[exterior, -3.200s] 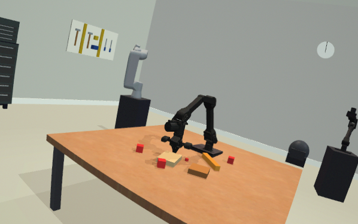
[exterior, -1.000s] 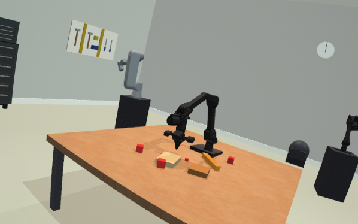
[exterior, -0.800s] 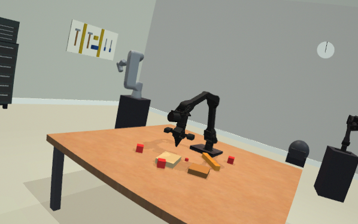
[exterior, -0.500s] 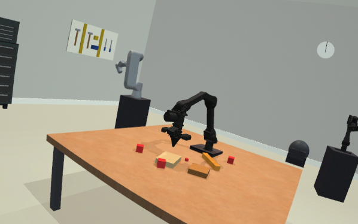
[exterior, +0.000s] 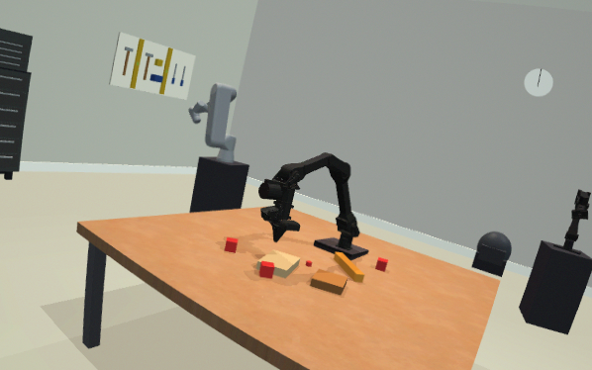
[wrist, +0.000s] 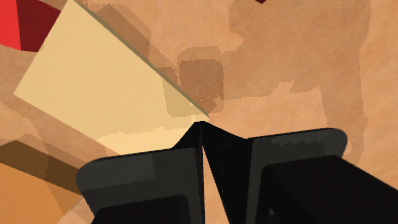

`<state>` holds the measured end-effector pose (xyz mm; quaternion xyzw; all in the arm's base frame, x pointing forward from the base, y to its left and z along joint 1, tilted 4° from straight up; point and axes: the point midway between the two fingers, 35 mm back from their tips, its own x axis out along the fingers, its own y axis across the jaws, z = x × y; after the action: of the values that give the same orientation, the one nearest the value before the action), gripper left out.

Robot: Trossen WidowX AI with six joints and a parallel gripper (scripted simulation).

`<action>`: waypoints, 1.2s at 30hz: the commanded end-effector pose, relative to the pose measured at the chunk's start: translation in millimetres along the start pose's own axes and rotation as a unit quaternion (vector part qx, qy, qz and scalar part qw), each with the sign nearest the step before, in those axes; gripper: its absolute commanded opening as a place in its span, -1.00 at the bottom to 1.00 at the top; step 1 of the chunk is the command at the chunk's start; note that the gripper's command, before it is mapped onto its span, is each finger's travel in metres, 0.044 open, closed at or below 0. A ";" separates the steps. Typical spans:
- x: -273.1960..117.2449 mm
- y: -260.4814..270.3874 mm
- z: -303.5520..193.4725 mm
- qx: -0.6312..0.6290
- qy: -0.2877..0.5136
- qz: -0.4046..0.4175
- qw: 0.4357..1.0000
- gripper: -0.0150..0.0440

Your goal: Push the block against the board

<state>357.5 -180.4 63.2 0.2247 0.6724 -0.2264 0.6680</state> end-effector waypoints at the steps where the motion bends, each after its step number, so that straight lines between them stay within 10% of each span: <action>1: -0.3 3.1 12.6 0.060 0.000 0.000 0.998 -0.49; 21: 4.2 16.7 64.5 0.393 0.003 -0.009 0.919 -0.49; 36: 58.7 16.6 66.7 0.404 0.003 -0.009 0.915 -0.49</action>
<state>422.8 -208.0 13.8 0.4705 0.5256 -0.4810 0.5206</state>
